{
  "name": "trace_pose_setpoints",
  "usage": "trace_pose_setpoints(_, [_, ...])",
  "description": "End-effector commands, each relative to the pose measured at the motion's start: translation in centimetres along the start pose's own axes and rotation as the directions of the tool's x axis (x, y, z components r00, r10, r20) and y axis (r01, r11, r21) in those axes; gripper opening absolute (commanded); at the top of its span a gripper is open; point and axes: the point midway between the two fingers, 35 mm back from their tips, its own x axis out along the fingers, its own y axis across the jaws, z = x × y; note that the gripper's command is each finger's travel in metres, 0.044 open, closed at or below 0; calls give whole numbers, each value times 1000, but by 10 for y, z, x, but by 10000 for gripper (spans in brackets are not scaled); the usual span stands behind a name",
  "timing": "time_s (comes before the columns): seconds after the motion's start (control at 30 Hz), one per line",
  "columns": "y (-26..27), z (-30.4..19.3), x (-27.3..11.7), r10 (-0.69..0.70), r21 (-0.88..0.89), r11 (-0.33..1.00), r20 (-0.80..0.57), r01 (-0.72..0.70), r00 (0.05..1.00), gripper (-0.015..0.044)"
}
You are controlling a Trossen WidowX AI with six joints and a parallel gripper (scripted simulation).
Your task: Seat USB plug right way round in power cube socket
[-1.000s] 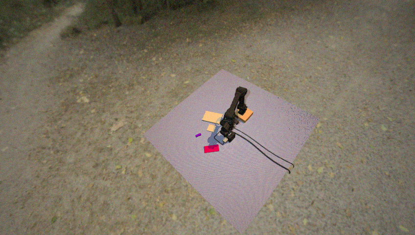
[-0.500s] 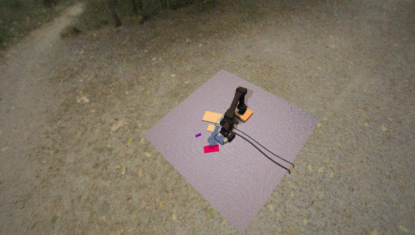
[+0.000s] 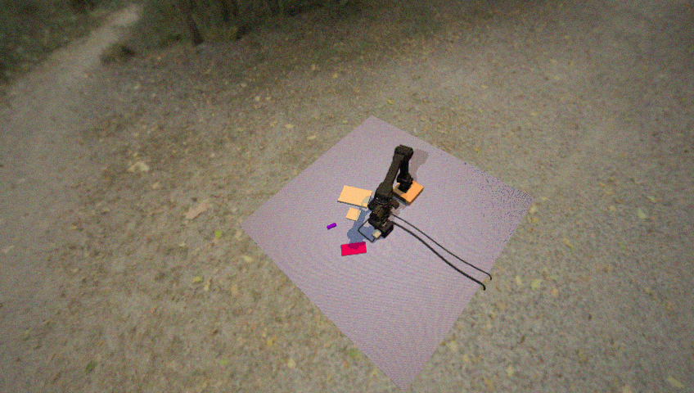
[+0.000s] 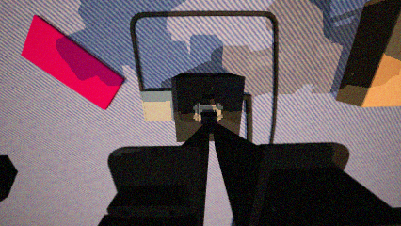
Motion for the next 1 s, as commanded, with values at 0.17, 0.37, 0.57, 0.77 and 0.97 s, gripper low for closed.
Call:
trace_pose_setpoints(0.17, [0,0,2,0,3,1000,0,0,1000,0])
trace_pose_setpoints(0.37, [0,0,2,0,3,1000,0,0,1000,0])
trace_pose_setpoints(0.57, [0,0,3,0,3,1000,0,0,1000,0])
trace_pose_setpoints(0.77, [0,0,4,0,3,1000,0,0,1000,0])
trace_pose_setpoints(0.97, [0,0,5,0,3,1000,0,0,1000,0])
